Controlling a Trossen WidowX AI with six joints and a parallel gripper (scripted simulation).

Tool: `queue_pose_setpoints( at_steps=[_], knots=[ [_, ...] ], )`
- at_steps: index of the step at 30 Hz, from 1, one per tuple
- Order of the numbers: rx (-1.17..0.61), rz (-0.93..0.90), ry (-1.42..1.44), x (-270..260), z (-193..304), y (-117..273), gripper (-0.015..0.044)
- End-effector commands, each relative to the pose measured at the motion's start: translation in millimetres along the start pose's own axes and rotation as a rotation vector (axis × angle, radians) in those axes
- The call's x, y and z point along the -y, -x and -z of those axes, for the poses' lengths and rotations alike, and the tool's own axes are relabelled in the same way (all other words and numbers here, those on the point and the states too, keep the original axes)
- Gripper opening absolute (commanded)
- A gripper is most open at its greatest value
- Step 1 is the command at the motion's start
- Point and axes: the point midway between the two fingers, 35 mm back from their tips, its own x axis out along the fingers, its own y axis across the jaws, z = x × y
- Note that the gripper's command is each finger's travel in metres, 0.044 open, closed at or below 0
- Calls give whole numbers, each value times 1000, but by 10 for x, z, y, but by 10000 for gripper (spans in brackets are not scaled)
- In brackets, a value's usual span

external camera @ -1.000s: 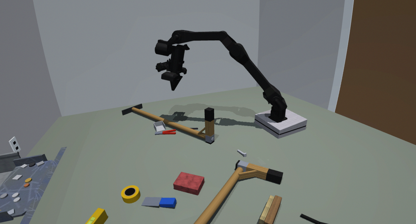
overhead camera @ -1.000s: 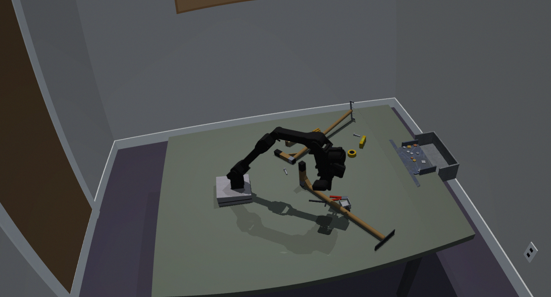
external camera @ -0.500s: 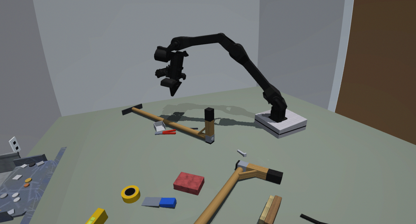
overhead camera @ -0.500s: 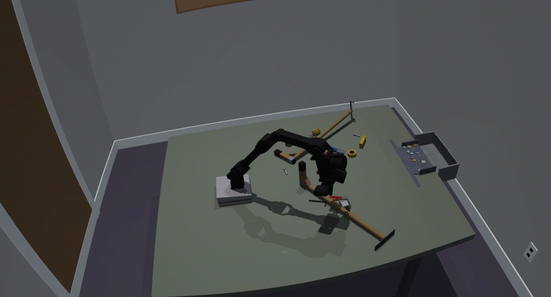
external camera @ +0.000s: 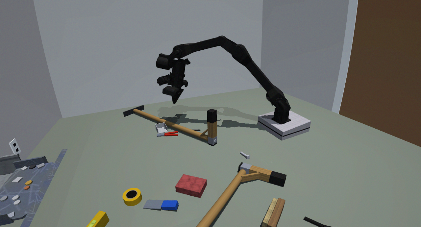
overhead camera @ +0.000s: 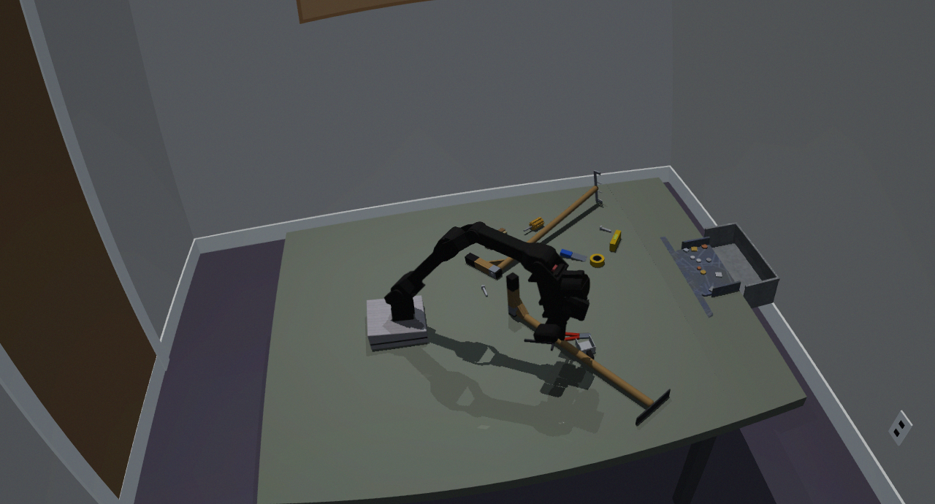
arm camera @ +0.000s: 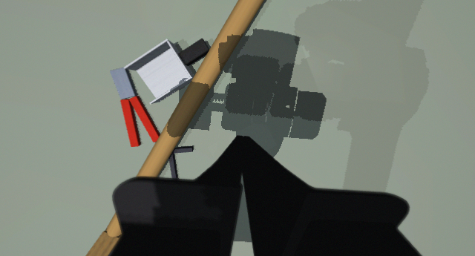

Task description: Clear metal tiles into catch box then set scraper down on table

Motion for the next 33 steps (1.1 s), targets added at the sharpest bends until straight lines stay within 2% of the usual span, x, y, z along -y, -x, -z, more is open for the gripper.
queue_pose_setpoints(
  at_steps=[1,33],
  knots=[
    [-4,-2,-5,-4,27,-101,0],
    [-5,-2,-8,-10,232,-725,0]
  ],
)
